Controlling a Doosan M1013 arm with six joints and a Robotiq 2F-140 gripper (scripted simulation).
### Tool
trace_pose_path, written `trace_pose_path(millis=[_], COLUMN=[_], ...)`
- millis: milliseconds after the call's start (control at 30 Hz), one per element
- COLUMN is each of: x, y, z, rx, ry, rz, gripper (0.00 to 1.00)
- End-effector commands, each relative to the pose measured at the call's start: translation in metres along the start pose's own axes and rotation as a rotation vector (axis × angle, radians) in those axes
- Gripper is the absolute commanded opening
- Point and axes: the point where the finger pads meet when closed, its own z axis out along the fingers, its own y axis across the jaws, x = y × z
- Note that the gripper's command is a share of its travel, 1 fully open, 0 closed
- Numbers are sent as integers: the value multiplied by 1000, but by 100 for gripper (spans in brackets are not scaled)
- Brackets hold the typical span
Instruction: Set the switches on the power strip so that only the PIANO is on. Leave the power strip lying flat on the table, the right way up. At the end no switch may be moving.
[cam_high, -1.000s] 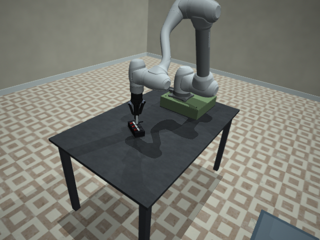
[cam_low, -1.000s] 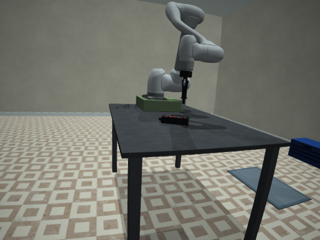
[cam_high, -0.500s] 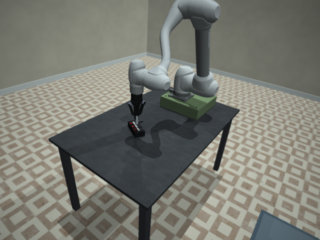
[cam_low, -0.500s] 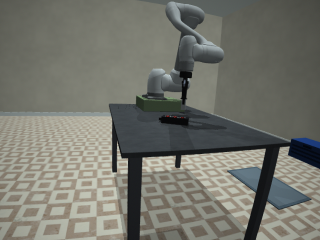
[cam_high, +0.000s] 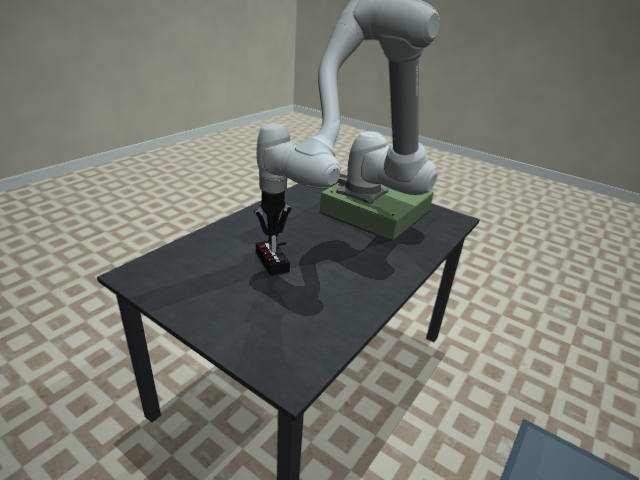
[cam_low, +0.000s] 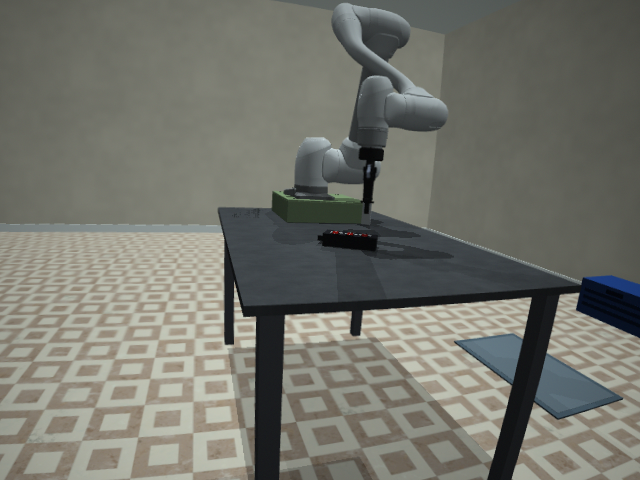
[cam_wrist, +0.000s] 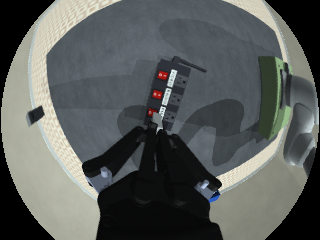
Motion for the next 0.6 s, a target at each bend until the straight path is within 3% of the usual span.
trace_pose_path(millis=[0, 567], x=[-1, -1], y=[1, 1], z=[8, 23], rx=[1, 1], ry=[0, 0], rz=[3, 3], gripper=[0, 0])
